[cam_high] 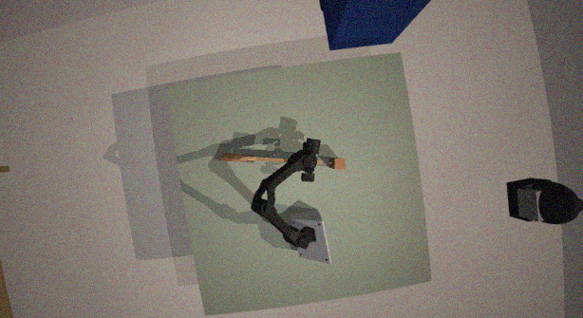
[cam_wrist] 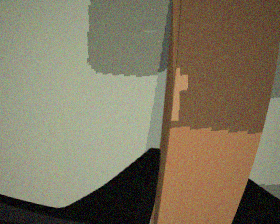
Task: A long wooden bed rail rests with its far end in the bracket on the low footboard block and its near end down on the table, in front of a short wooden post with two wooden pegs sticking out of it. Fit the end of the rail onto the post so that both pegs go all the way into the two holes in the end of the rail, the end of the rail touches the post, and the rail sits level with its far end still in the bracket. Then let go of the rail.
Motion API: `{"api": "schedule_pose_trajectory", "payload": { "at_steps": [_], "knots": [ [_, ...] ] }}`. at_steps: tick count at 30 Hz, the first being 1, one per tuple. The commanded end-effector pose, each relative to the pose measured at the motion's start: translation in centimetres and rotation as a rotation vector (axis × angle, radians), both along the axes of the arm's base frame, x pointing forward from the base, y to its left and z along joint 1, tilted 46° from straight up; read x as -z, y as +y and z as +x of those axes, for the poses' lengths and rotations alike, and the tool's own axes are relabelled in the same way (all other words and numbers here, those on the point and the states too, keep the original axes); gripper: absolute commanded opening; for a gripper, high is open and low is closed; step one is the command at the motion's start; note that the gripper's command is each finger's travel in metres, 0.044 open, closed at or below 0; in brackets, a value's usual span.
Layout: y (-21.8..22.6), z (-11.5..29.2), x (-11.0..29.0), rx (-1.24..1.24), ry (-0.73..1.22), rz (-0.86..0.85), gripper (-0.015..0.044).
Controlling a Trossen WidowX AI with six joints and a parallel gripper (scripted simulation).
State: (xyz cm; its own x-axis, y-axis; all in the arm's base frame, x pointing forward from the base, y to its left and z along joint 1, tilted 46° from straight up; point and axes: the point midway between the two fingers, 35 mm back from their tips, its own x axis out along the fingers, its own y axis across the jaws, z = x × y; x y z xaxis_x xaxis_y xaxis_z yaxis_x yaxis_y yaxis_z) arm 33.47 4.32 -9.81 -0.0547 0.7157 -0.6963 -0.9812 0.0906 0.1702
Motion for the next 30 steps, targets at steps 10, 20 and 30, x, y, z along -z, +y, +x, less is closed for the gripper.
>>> {"api": "schedule_pose_trajectory", "payload": {
  "at_steps": [10, 20, 30],
  "knots": [
    [-0.84, 0.38, -0.66, 0.009, -0.010, 0.002, 0.0000],
    [-0.99, 0.38, -0.81, 0.009, -0.010, 0.002, 0.0000],
    [-0.67, 0.30, -0.52, 0.009, -0.010, 0.002, 0.0000]
  ]
}}
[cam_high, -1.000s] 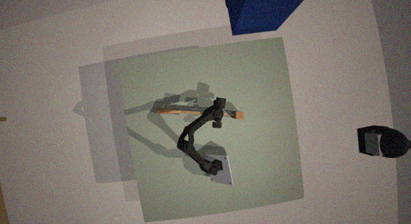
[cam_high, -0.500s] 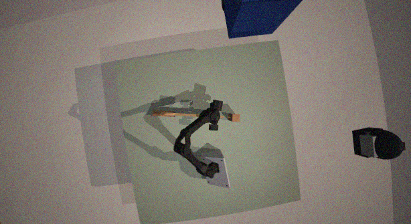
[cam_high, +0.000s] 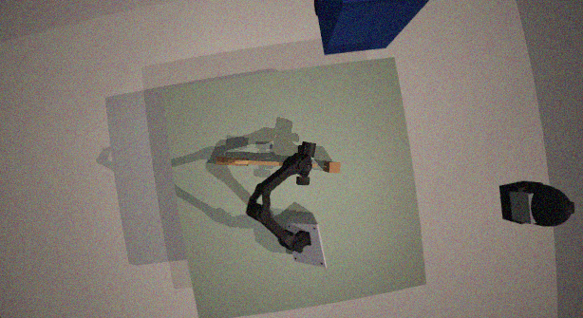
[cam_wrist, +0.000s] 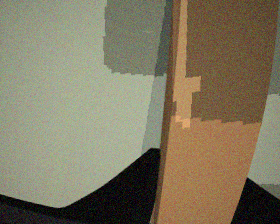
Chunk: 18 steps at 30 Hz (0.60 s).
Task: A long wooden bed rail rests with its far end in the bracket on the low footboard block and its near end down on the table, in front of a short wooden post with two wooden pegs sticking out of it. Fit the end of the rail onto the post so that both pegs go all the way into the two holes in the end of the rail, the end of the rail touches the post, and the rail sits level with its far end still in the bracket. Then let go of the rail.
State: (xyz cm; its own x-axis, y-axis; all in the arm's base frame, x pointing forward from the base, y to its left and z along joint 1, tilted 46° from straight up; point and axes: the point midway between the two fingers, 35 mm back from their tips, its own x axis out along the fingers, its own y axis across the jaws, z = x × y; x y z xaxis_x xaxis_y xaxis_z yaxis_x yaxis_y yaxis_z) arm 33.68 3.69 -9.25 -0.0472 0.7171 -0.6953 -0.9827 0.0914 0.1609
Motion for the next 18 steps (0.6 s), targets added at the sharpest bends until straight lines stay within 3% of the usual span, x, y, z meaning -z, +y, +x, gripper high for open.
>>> {"api": "schedule_pose_trajectory", "payload": {
  "at_steps": [1, 18],
  "knots": [
    [-0.02, 0.07, 0.06, 0.008, -0.001, 0.000, 0.0000],
    [-0.11, -0.13, -0.08, 0.008, -0.001, 0.000, 0.0000]
  ]
}}
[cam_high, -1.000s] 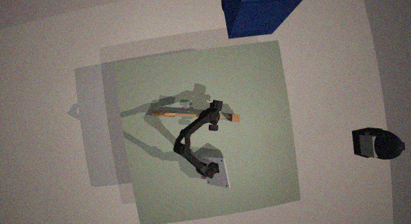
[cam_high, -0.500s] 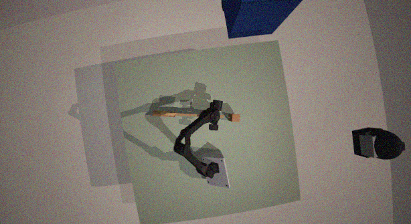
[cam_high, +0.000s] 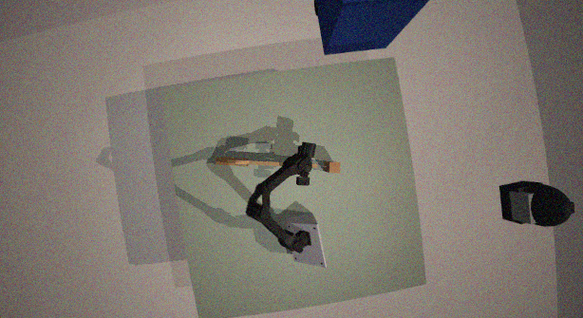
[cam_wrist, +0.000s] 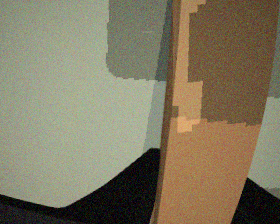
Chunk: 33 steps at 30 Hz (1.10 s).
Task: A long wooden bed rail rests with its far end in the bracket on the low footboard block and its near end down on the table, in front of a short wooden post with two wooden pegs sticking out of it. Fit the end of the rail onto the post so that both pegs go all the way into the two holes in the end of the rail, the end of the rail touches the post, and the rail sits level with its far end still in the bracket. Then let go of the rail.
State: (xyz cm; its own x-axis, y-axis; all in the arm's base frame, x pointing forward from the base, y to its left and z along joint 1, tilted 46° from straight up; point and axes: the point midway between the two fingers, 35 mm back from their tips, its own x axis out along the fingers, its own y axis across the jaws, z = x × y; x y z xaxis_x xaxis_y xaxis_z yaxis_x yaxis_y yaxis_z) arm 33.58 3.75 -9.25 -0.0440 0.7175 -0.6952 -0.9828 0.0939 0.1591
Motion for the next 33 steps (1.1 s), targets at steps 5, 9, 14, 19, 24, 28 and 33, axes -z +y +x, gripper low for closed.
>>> {"api": "schedule_pose_trajectory", "payload": {
  "at_steps": [5, 9, 14, 19, 24, 28, 33],
  "knots": [
    [-0.15, -0.06, -0.08, 0.005, 0.001, 0.000, 0.0000],
    [-0.11, -0.09, -0.04, 0.005, 0.001, 0.000, 0.0000],
    [-0.07, -0.10, -0.01, 0.005, 0.001, 0.000, 0.0000],
    [-0.10, -0.12, 0.03, 0.005, 0.001, 0.000, 0.0000],
    [-0.19, -0.16, 0.14, 0.005, 0.001, 0.000, 0.0000],
    [-0.29, -0.19, 0.22, 0.005, 0.001, 0.000, 0.0000],
    [-0.43, -0.22, 0.30, 0.005, 0.001, 0.000, 0.0000]
  ]
}}
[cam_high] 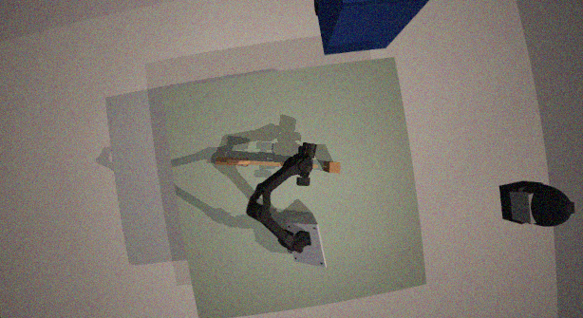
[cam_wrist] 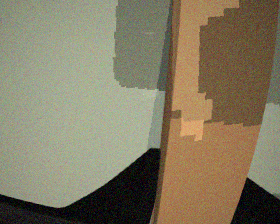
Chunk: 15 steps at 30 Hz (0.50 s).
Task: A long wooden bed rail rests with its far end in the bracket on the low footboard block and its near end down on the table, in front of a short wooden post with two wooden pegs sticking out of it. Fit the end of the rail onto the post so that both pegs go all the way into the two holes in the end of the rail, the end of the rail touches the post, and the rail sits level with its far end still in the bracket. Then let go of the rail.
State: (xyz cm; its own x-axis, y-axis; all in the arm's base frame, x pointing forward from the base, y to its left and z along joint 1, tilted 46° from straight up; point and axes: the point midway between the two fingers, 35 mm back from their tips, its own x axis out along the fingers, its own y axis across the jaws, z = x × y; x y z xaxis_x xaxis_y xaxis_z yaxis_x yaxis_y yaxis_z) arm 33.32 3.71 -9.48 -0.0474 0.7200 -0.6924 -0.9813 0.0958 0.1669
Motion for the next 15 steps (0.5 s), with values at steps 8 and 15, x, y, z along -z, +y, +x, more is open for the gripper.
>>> {"api": "schedule_pose_trajectory", "payload": {
  "at_steps": [8, 15],
  "knots": [
    [-0.63, 0.03, 0.17, 0.003, -0.006, -0.004, 0.0000],
    [-0.84, 0.04, 0.26, 0.003, -0.006, -0.004, 0.0000]
  ]
}}
